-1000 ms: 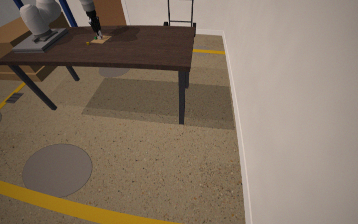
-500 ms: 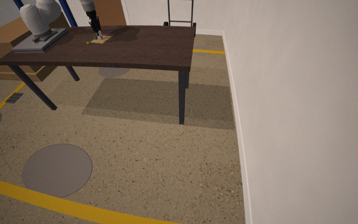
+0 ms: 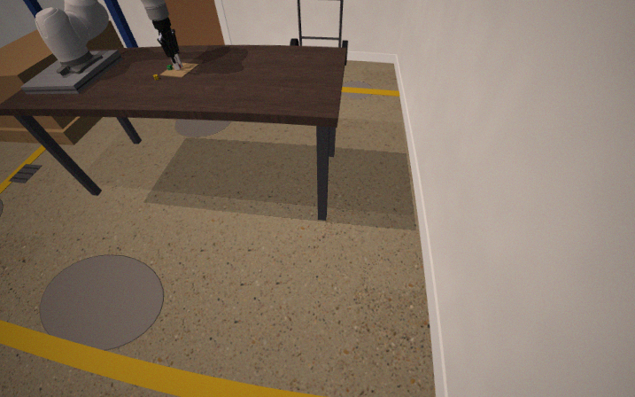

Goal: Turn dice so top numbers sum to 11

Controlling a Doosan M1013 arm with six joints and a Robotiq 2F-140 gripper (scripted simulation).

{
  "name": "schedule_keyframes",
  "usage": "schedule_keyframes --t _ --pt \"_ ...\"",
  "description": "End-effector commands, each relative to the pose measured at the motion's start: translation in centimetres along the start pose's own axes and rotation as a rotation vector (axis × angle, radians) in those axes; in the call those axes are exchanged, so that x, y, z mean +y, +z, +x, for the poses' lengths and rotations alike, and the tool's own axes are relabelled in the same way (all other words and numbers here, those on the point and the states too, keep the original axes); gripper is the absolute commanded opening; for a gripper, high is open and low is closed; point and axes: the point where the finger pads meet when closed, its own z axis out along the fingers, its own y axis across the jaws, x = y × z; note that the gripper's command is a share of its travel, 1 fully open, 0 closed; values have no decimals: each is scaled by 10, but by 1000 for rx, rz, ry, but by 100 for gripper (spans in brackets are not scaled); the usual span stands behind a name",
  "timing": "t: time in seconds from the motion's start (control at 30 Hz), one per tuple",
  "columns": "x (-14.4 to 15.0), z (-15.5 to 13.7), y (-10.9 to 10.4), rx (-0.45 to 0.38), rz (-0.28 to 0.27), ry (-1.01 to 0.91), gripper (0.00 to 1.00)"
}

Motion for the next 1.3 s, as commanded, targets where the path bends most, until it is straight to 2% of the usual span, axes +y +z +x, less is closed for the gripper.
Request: schedule_keyframes --t 0.0,1.27 --pt "0 0 0 0 0 0 9" --pt "0 0 4 0 0 0 9"
